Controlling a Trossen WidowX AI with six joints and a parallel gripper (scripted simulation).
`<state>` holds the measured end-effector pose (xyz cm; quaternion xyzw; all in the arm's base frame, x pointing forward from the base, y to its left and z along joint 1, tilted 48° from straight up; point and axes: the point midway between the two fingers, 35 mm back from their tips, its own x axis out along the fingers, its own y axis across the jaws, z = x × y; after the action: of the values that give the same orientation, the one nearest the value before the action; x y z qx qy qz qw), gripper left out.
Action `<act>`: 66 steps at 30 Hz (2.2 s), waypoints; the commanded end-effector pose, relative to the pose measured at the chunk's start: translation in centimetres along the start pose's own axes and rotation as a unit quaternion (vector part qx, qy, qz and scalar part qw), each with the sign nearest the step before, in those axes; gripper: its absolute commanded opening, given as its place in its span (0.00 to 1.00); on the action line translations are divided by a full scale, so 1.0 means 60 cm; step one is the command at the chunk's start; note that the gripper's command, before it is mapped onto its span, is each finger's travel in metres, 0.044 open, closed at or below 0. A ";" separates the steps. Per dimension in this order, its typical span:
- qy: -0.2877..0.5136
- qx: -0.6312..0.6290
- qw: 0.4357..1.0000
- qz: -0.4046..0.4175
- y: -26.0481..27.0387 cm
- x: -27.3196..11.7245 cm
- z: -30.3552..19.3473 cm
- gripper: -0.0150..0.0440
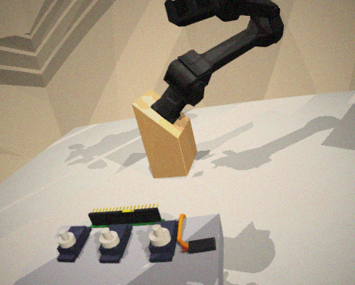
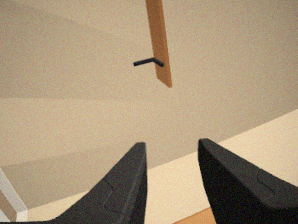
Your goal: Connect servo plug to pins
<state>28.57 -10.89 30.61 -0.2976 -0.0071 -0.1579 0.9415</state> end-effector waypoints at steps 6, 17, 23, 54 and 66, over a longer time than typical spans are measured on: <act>-0.015 0.092 0.995 0.039 0.037 0.008 0.039 0.45; -0.024 0.195 0.976 0.091 0.084 0.007 0.085 0.45; -0.025 0.250 0.960 0.120 0.110 0.003 0.111 0.45; 0.242 0.446 0.812 0.288 0.287 0.041 0.049 0.45; 0.379 0.506 0.711 0.308 0.349 0.037 0.007 0.45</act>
<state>36.77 4.47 20.53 0.2915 0.3298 0.0722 0.8950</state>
